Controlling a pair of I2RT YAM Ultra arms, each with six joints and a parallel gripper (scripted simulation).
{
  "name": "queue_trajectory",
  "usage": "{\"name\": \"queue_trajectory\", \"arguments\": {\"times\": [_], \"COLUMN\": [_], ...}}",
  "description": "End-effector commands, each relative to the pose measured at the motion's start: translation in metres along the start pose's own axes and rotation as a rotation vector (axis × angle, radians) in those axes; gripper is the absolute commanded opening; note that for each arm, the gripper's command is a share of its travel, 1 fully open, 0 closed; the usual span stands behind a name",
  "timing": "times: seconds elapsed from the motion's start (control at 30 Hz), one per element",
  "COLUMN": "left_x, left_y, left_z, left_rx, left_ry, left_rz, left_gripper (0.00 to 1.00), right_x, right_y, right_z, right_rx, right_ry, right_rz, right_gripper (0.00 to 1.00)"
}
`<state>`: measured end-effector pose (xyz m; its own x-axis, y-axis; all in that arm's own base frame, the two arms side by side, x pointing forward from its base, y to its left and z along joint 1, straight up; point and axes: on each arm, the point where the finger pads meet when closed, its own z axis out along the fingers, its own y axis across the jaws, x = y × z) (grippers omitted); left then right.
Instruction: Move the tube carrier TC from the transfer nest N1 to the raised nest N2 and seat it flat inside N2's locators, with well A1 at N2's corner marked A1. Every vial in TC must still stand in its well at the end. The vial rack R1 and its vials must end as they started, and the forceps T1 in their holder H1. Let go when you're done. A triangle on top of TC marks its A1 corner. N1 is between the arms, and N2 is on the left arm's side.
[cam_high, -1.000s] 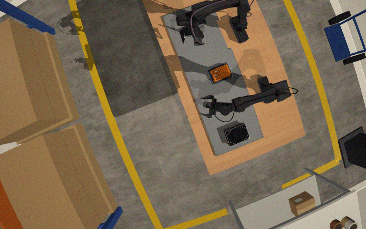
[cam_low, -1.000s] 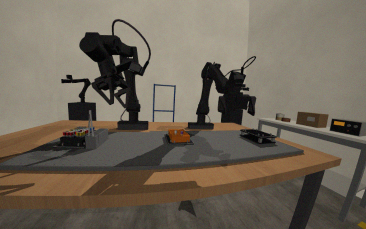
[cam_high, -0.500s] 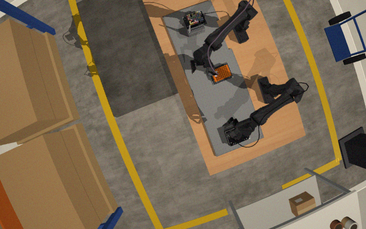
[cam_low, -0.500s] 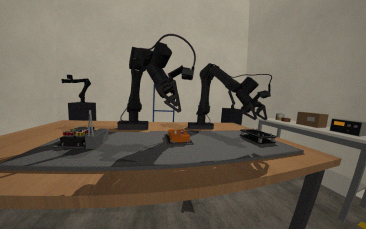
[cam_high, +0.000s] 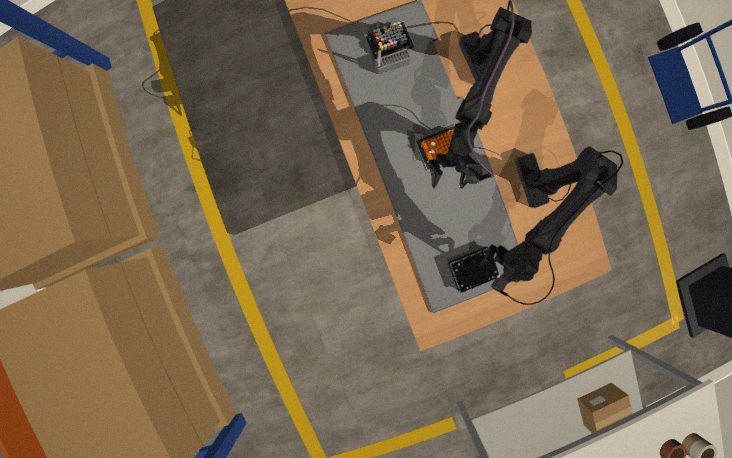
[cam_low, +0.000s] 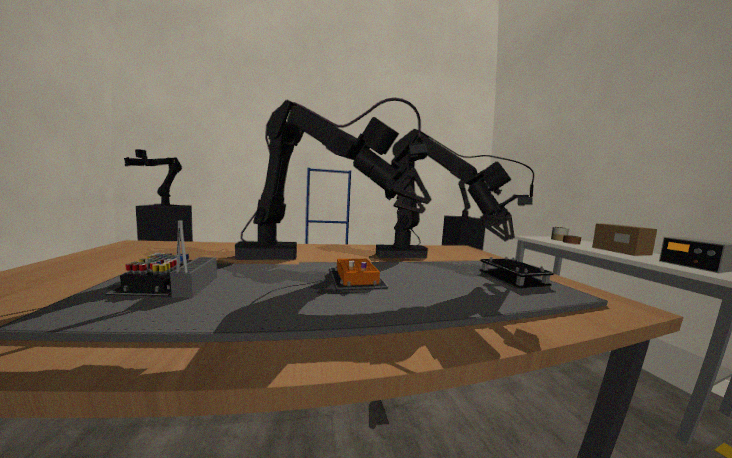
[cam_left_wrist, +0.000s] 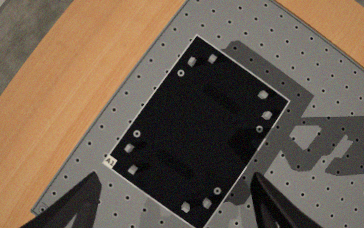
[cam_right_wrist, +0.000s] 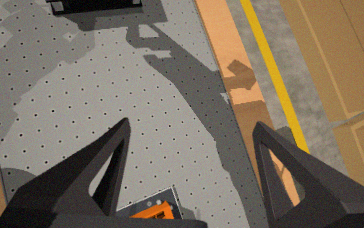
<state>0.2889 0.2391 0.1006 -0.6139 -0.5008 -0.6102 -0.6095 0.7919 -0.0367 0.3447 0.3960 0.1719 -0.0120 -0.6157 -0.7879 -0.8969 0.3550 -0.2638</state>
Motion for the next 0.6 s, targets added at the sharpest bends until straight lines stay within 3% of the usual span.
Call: {"name": "queue_trajectory", "arguments": {"times": [0.0,0.23,0.3,0.57], "left_x": [0.017,0.035,0.035,0.032], "left_y": [0.031,0.059,0.059,0.063], "left_z": [-0.017,-0.027,-0.027,-0.029], "left_rx": [-0.082,-0.15,-0.15,-0.155], "left_ry": [0.034,0.063,0.063,0.044], "left_rz": [-0.083,-0.163,-0.163,-0.165], "left_gripper": [1.0,1.0,1.0,1.0], "right_x": [-0.072,-0.116,-0.116,-0.136], "right_y": [0.032,0.119,0.119,0.186], "right_z": [-0.005,-0.017,-0.017,-0.037], "right_rx": [0.069,-0.049,-0.049,-0.166], "right_ry": [-0.246,-0.416,-0.416,-0.497], "right_rz": [0.092,0.208,0.208,0.263], "right_gripper": [1.0,1.0,1.0,1.0]}}
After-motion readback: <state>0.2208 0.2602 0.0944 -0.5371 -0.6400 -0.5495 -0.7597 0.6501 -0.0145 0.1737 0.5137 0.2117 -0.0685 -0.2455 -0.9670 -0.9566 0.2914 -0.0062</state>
